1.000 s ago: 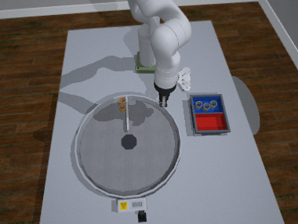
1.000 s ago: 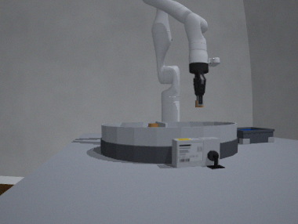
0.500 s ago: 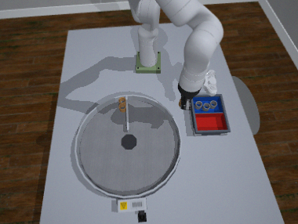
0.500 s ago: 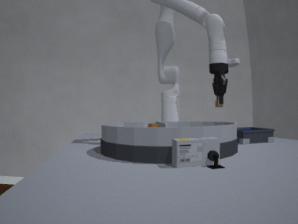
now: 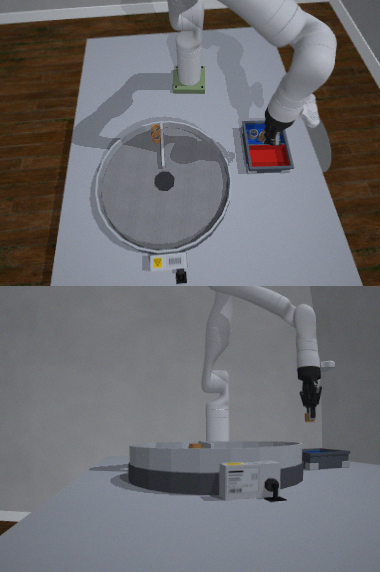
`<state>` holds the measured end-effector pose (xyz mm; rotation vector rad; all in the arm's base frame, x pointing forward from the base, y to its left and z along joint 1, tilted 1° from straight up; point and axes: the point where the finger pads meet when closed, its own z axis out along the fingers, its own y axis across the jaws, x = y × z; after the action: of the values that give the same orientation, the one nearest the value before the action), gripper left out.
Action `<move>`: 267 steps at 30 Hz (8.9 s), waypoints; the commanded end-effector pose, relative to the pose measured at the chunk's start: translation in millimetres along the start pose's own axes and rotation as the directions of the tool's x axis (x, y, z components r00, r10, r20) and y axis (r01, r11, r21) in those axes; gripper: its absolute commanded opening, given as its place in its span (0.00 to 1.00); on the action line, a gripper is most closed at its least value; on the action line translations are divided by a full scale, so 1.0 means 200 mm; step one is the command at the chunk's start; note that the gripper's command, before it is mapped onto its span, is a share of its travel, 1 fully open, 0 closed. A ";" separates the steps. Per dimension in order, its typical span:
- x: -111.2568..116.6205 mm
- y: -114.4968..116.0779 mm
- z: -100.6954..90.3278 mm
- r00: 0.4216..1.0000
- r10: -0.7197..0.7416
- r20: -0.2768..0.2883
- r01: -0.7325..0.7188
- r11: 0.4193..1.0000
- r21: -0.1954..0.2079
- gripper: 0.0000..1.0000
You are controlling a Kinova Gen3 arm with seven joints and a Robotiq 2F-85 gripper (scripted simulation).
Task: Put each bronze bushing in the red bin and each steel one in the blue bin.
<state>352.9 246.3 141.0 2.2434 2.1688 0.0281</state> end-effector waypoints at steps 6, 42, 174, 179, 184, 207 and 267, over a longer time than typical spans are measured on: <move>0.25 -0.02 0.02 1.000 -0.029 -0.002 0.029 1.000 0.012 0.00; 0.37 -0.01 0.23 1.000 -0.029 -0.004 0.029 1.000 0.011 0.00; 0.37 -0.02 0.66 1.000 -0.029 -0.004 0.029 1.000 0.011 0.16; 0.37 -0.02 0.66 1.000 -0.029 -0.004 0.029 1.000 0.011 0.16; 0.37 -0.02 0.66 1.000 -0.029 -0.004 0.029 1.000 0.011 0.16; 0.37 -0.02 0.66 1.000 -0.029 -0.004 0.029 1.000 0.011 0.16; 0.37 -0.01 0.62 1.000 -0.029 -0.004 0.029 1.000 0.012 0.16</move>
<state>356.1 319.7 14.6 2.2191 2.2102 0.0149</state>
